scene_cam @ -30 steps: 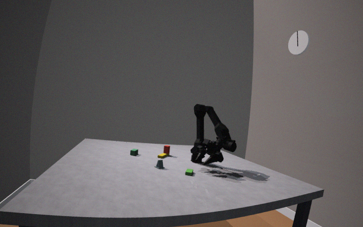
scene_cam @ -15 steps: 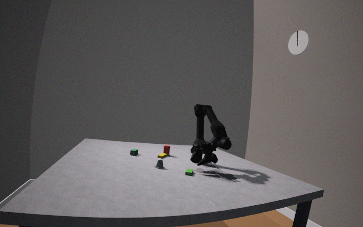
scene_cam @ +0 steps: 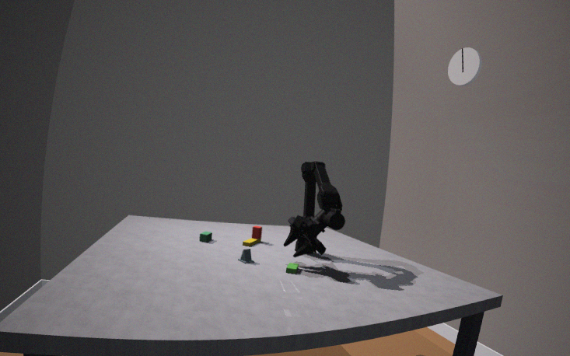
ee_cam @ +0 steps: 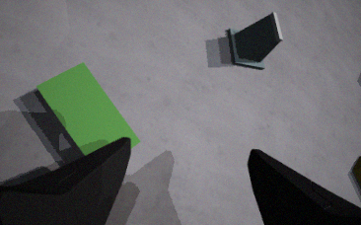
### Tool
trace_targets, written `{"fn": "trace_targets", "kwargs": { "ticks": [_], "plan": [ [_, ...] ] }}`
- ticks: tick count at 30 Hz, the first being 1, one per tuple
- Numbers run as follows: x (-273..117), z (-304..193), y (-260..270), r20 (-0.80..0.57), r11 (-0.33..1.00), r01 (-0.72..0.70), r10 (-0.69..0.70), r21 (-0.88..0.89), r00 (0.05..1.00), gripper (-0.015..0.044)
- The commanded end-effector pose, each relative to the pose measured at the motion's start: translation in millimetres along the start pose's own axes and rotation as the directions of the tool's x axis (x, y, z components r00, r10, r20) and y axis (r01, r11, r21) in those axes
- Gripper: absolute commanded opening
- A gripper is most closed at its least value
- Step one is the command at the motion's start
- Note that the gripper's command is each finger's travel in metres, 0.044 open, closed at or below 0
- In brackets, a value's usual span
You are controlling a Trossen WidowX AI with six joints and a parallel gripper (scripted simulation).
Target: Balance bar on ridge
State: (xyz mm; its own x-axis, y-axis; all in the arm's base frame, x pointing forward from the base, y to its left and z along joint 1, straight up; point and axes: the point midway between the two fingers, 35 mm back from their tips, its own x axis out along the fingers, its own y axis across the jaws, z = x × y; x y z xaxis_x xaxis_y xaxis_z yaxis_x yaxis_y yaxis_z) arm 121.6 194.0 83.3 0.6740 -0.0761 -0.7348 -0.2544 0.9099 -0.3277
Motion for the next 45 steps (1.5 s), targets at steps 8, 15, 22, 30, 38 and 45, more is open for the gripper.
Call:
{"fn": "trace_targets", "kwargs": {
  "ticks": [8,15,22,30,38,45],
  "plan": [
    [15,15,-22,-0.112,0.995,0.046,-0.055,-0.086,0.992,0.0315],
    [24,22,-37,-0.180,0.989,0.056,-0.081,-0.137,0.980,0.0315],
    [32,27,-54,-0.244,0.983,0.050,-0.093,-0.178,0.965,0.0315],
    [40,33,-74,-0.315,0.975,0.030,-0.101,-0.222,0.944,0.0315],
    [47,37,-94,-0.383,0.966,-0.003,-0.100,-0.260,0.918,0.0315],
    [52,39,-112,-0.437,0.958,-0.042,-0.090,-0.285,0.895,0.0315]
  ]
}}
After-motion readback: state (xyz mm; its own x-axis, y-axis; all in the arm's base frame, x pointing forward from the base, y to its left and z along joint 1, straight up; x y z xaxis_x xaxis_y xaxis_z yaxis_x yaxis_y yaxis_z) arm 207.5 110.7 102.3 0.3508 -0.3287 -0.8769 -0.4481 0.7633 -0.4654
